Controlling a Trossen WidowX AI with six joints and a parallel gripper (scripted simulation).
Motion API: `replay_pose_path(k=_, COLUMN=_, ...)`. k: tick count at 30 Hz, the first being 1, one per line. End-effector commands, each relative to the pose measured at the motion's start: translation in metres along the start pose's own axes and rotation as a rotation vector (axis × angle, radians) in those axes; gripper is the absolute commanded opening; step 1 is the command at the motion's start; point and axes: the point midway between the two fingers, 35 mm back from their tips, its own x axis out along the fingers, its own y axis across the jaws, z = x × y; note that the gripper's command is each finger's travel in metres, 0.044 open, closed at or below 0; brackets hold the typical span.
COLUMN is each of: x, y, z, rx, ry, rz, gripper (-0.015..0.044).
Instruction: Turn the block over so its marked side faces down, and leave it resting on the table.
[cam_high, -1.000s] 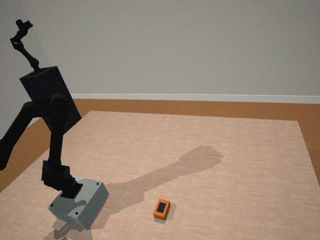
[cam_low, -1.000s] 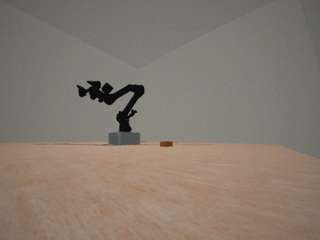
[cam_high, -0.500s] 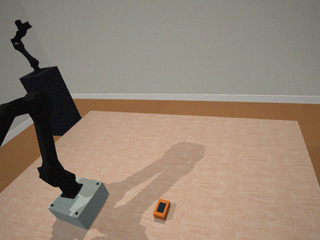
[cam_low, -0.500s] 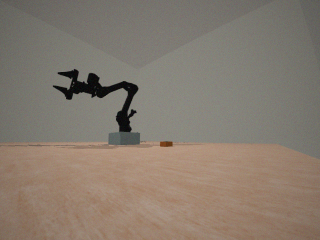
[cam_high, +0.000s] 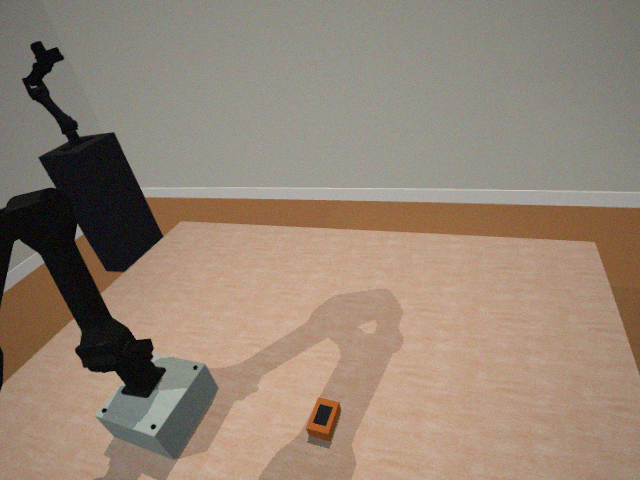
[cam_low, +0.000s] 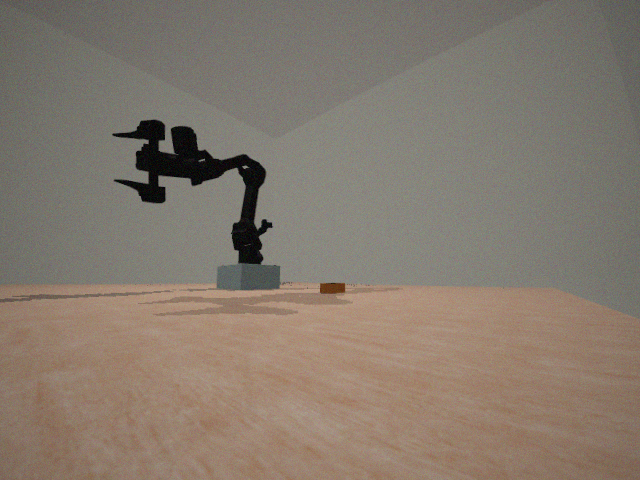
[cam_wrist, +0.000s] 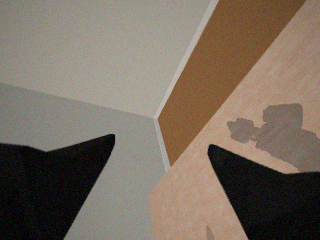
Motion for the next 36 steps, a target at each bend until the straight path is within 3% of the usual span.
replay_pose_path(k=1, x=0.007, y=-0.013, z=-0.075, rx=-0.203, ry=0.195, rz=-0.091, gripper=0.044)
replay_pose_path(k=11, x=-0.032, y=-0.051, z=-0.216, rx=-0.68, ry=0.612, rz=-0.211, gripper=0.044)
replay_pose_path(k=21, x=-0.131, y=-0.103, z=-0.335, rx=-1.283, ry=1.096, rz=-0.221, gripper=0.044)
replay_pose_path(k=32, x=-0.281, y=-0.17, z=-0.387, rx=-2.029, ry=1.631, rz=-0.088, gripper=0.044)
replay_pose_path(k=36, x=-0.299, y=-0.177, z=-0.388, rx=-2.117, ry=1.69, rz=-0.065, gripper=0.044)
